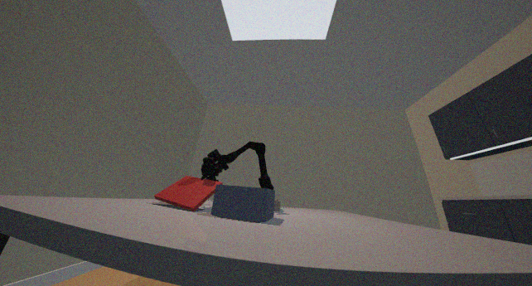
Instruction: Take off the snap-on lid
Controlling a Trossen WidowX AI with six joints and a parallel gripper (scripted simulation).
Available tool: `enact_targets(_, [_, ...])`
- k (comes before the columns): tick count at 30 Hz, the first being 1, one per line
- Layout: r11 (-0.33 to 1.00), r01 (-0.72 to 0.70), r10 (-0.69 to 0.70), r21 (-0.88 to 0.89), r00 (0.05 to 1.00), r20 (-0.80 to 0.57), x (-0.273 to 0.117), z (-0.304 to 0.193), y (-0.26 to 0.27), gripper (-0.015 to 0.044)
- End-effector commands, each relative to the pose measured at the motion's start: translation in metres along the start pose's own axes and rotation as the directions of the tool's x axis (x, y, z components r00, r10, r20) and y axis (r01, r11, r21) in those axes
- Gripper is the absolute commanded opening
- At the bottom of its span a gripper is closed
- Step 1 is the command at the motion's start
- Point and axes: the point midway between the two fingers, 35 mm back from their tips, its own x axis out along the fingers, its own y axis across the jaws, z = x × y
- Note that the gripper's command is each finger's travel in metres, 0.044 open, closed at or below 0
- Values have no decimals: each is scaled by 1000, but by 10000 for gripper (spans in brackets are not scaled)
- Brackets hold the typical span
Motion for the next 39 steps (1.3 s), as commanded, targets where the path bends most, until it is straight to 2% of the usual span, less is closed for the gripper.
enact_targets(1, [1000,16,-16,6,1000,-12,6,-4,-9,0])
enact_targets(39, [1000,16,-16,6,1000,-12,26,-4,-33,0])
